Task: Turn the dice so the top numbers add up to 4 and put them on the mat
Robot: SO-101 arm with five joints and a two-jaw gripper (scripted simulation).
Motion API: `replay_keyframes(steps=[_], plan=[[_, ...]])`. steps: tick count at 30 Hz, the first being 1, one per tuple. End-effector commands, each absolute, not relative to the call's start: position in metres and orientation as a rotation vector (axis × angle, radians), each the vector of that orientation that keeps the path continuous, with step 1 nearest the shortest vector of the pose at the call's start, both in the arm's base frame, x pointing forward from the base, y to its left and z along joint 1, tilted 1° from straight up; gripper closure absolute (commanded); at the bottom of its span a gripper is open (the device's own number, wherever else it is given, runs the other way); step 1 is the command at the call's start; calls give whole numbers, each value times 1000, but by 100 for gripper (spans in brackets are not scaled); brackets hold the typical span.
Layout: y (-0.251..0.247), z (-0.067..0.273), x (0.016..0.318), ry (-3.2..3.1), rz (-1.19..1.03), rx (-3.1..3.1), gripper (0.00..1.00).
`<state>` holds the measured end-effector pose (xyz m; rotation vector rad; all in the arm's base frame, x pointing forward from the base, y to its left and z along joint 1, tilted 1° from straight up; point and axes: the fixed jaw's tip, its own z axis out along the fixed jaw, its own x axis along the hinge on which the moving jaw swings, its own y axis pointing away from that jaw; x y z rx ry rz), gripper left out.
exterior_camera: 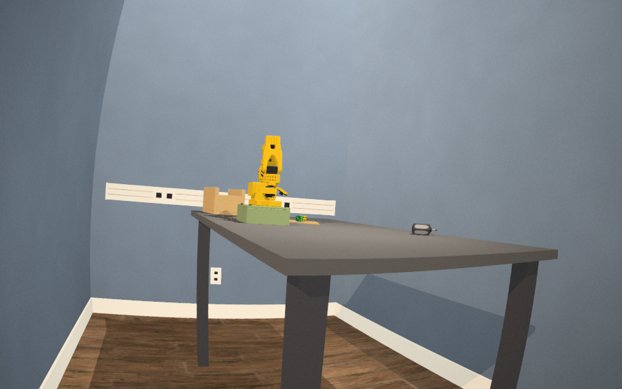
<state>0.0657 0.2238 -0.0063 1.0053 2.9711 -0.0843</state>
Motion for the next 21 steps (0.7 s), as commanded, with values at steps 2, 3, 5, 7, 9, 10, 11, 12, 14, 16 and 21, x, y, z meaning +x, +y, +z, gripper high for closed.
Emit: replay_keyframes(steps=[2, 3, 5, 7, 9, 10, 11, 12, 14, 16, 21], plan=[[227, 1, 64, 2975, -46, 1004, 100], [227, 1, 65, 2974, -46, 1005, 100], [227, 1, 66, 2971, -46, 1014, 100], [225, 1, 70, 2964, -46, 1037, 100], [222, 0, 75, 2951, -46, 1074, 100], [220, 0, 79, 2943, -46, 1097, 100], [218, -1, 83, 2933, -46, 1124, 100], [215, -2, 87, 2922, -46, 1154, 100], [209, -3, 97, 2896, -46, 1219, 100], [202, -4, 106, 2867, -46, 1288, 100], [190, -6, 119, 2819, -46, 1391, 100]])
